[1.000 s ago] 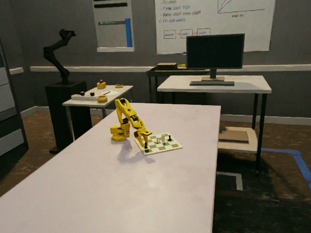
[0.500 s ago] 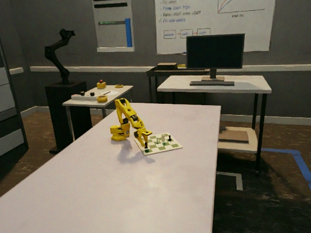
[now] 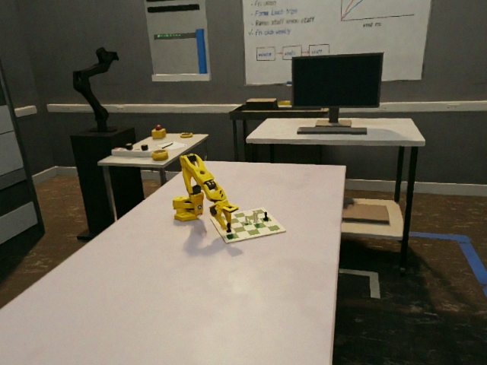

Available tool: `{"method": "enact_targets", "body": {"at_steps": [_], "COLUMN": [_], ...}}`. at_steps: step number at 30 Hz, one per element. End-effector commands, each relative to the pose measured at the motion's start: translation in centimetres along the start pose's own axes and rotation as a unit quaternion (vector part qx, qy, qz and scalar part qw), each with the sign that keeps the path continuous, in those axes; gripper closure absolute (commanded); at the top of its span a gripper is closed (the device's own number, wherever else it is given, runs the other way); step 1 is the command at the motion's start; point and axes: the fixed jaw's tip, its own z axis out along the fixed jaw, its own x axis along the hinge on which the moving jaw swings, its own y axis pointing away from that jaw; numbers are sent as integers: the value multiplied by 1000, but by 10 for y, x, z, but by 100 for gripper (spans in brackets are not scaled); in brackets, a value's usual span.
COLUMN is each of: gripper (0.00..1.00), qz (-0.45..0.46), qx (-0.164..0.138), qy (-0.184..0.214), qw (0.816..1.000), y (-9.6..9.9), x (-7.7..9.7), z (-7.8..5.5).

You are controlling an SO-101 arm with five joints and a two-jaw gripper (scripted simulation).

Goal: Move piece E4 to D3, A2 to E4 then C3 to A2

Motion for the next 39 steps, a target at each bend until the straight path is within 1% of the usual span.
{"method": "enact_targets", "body": {"at_steps": [1,22,32,34,39], "gripper": [100,100,100,100,100], "qz": [0,0,0,0,0], "qx": [3,3,5,5,5], "qy": [11,11,11,11,11], "qw": [1000,1000,1000,1000,1000], "y": [-2,-3,-4,-4,-4], "x": [6,5,-1,-1,-6], "z": [2,1,-9,-9,-17]}}
